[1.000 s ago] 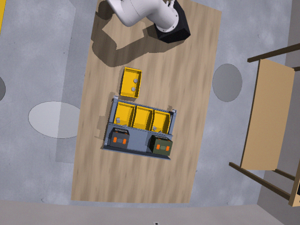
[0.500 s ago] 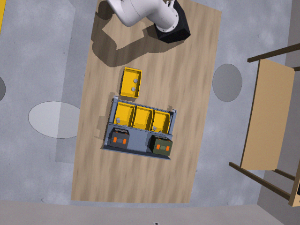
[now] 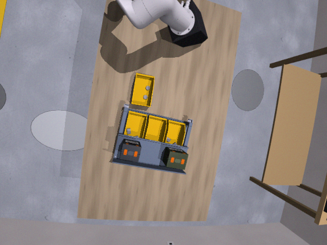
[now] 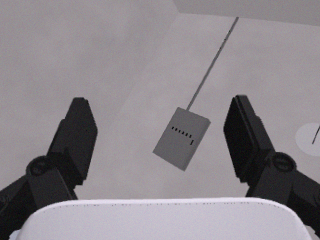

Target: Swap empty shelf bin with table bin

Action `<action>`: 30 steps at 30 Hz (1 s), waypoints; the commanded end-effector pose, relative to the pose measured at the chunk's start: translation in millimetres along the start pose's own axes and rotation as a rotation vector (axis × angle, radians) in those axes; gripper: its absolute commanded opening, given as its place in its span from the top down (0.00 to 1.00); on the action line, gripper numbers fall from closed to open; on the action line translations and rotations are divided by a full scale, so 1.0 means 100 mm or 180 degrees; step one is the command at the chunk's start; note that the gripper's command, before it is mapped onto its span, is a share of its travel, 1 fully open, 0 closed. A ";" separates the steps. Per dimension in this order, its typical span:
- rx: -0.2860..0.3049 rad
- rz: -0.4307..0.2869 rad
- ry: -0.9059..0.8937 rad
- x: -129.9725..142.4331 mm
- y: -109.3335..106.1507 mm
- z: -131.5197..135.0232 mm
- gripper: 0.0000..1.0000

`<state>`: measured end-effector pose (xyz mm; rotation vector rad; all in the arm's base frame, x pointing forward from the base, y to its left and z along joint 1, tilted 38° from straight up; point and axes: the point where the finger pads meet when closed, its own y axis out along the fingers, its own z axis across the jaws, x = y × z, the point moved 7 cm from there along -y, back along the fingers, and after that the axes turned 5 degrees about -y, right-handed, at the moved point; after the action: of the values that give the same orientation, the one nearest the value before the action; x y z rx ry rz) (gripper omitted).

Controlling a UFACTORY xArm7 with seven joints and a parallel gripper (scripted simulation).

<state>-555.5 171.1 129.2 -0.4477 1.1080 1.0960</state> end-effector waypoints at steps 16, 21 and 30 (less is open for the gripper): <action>0.0562 -0.0099 0.0027 0.12 0.03 0.67 0.00; 0.0739 -0.0130 0.0038 0.15 0.02 0.88 0.00; 0.1432 -0.0232 0.0083 0.29 -0.10 1.67 0.00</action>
<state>-486.3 279.5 162.5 -0.2141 1.2652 0.8220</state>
